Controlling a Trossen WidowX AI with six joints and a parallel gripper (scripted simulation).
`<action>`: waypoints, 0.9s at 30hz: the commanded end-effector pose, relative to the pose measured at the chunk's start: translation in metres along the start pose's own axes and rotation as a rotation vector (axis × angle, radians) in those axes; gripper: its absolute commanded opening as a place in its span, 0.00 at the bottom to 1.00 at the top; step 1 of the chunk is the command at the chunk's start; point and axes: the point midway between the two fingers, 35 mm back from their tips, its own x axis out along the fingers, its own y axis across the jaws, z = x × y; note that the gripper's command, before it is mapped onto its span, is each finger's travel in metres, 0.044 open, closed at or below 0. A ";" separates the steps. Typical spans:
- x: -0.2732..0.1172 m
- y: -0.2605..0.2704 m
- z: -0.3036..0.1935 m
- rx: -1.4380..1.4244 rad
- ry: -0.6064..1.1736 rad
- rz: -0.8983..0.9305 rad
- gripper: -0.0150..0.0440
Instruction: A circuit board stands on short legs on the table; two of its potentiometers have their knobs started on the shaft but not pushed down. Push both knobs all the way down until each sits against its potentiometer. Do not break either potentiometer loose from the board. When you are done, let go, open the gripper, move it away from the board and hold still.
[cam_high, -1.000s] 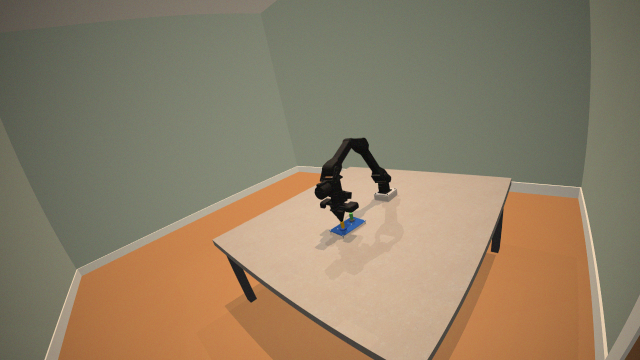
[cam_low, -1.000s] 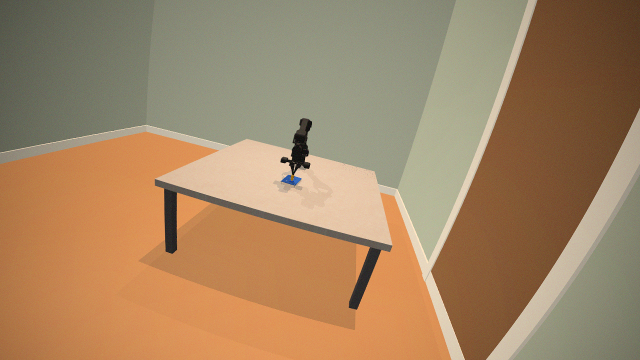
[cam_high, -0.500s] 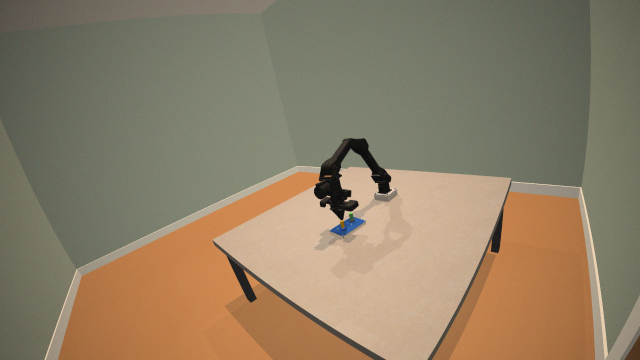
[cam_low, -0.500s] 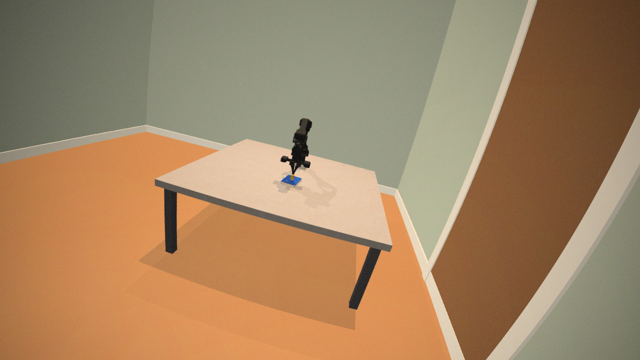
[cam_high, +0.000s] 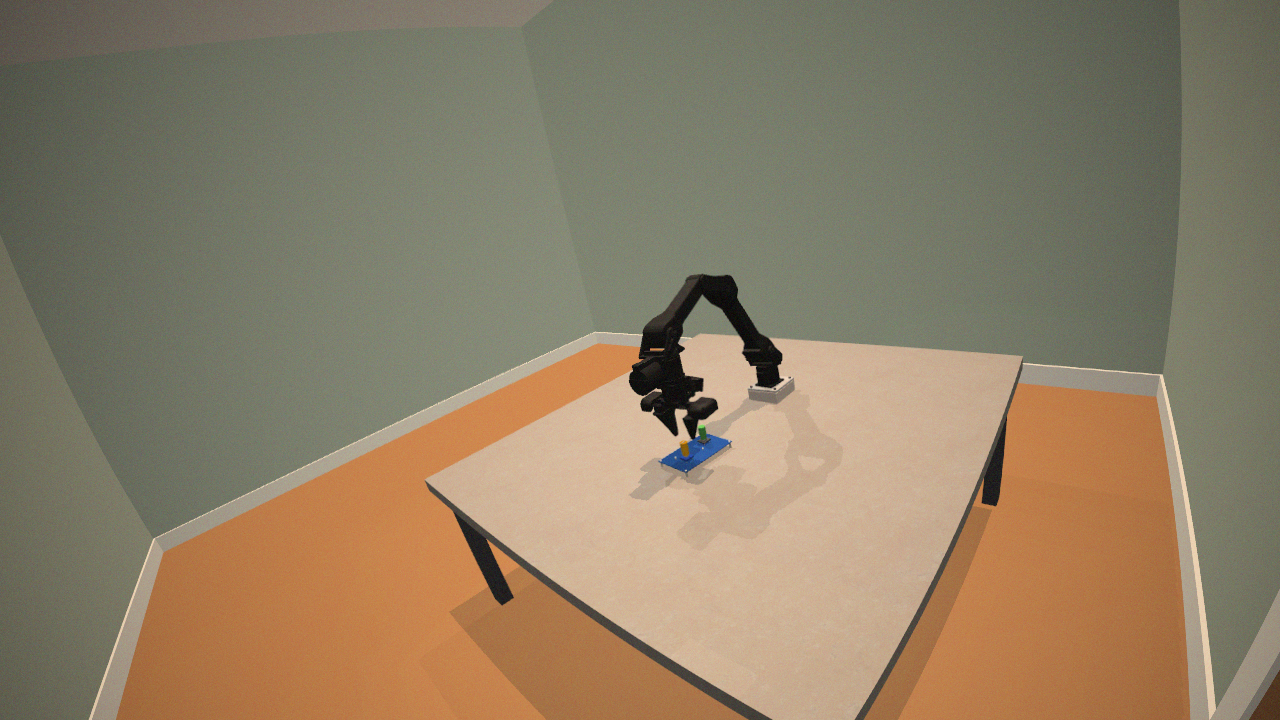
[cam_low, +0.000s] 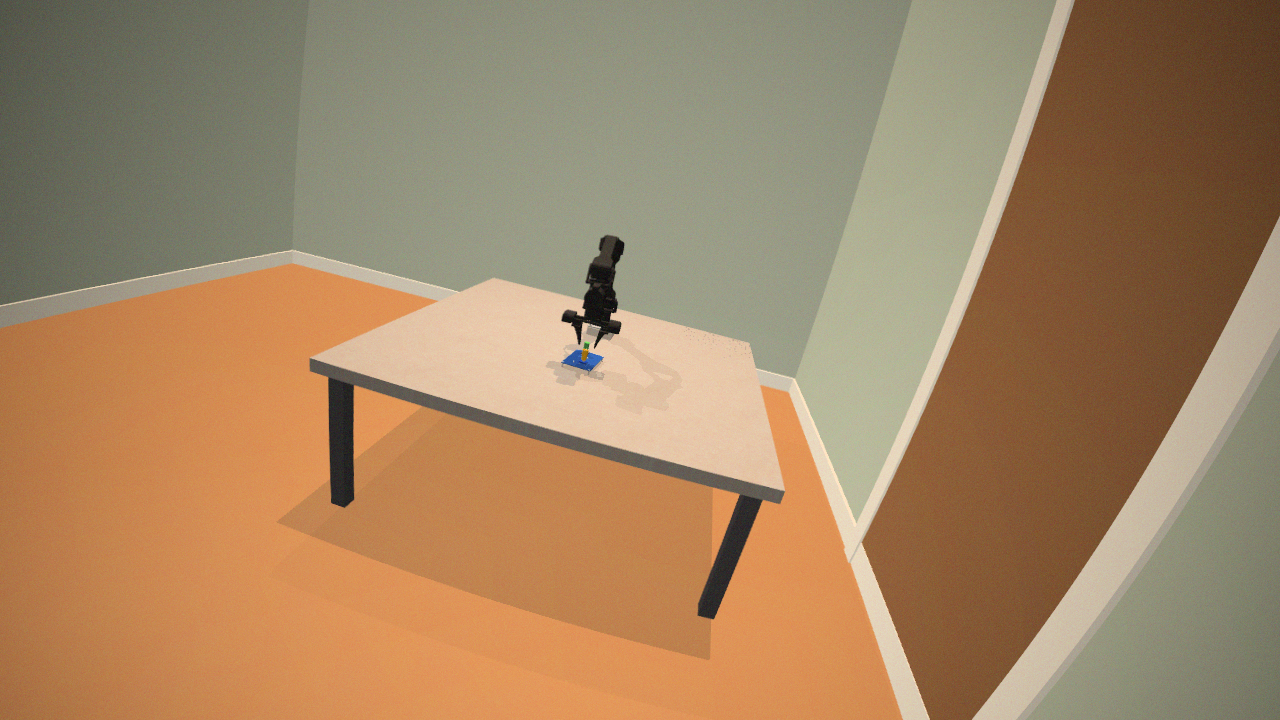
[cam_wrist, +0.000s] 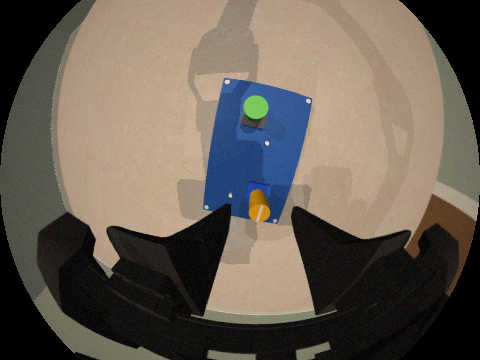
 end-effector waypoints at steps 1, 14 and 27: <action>-0.014 0.000 0.033 -0.002 -0.004 -0.001 0.83; -0.021 0.001 0.172 -0.008 -0.015 -0.002 1.00; -0.021 0.001 0.172 -0.008 -0.015 -0.002 1.00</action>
